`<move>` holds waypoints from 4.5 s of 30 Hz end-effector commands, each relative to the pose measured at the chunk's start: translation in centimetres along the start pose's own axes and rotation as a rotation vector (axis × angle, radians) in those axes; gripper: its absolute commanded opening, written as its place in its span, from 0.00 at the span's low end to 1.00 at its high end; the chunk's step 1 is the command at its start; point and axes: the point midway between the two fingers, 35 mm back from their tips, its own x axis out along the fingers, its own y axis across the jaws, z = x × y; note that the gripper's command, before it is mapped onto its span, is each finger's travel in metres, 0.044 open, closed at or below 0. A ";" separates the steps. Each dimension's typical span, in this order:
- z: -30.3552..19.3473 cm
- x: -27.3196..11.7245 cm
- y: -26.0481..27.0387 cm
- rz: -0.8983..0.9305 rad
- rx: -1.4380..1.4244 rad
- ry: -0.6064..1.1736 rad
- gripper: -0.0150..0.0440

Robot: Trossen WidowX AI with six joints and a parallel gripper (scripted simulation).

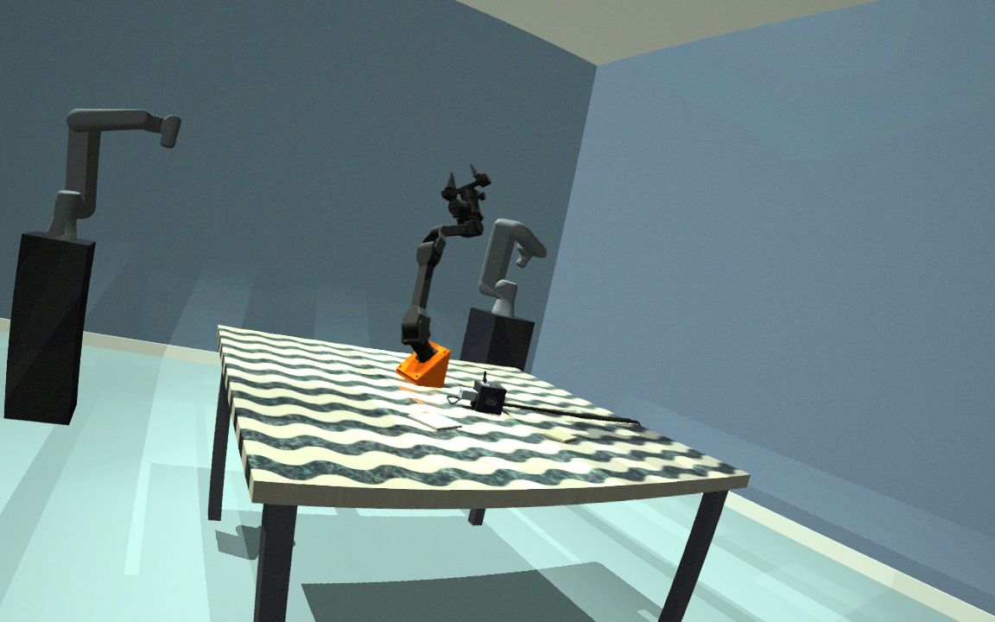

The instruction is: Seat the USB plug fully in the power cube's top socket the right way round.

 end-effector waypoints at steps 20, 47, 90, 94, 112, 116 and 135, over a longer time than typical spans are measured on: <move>1.8 -20.6 28.9 1.077 0.580 -0.384 1.00; -20.4 -65.4 24.5 2.878 0.563 0.747 1.00; -34.3 -73.4 6.0 3.271 -0.312 1.581 1.00; -34.3 -73.8 5.8 3.271 -0.312 1.581 1.00; -34.2 -74.4 5.5 3.268 -0.305 1.586 0.78; -34.2 -74.4 5.5 3.268 -0.305 1.586 0.60; -34.2 -74.4 5.5 3.268 -0.305 1.586 0.25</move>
